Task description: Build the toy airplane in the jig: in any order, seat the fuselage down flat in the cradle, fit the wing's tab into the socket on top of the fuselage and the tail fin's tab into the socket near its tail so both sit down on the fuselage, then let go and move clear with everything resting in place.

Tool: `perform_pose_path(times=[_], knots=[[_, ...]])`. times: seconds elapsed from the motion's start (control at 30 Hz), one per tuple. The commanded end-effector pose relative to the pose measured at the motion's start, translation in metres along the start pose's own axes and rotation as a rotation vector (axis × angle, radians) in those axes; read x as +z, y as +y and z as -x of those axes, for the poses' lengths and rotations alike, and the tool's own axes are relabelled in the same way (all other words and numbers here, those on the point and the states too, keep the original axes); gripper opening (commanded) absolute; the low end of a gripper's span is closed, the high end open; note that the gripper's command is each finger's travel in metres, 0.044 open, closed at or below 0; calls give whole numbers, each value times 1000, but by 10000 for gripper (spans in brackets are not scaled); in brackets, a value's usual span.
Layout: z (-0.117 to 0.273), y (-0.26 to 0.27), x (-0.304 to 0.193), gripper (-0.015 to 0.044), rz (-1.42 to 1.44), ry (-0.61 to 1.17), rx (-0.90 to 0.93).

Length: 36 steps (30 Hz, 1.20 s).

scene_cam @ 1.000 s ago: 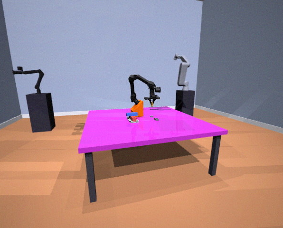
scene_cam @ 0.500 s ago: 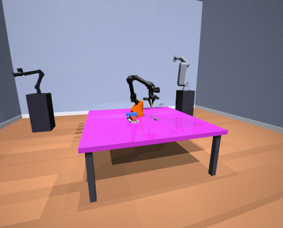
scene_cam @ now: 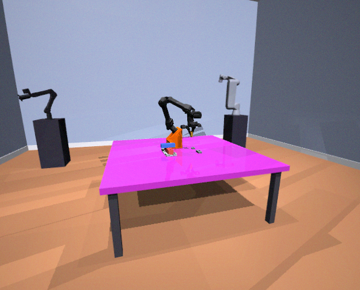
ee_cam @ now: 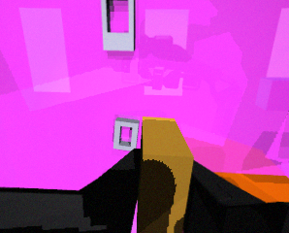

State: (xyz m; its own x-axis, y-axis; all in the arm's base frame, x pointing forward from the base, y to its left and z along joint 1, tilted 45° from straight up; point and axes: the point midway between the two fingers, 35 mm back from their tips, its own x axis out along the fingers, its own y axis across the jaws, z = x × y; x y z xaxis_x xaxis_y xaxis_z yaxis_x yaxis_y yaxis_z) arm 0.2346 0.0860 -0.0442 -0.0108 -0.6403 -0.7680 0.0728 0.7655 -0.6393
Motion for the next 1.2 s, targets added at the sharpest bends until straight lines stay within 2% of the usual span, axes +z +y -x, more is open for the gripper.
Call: perform_pose_path(times=[0.0,1.17], knots=[[-1,-7,7,0,0,0,9],[-9,-80,62,0,24,-31,20]])
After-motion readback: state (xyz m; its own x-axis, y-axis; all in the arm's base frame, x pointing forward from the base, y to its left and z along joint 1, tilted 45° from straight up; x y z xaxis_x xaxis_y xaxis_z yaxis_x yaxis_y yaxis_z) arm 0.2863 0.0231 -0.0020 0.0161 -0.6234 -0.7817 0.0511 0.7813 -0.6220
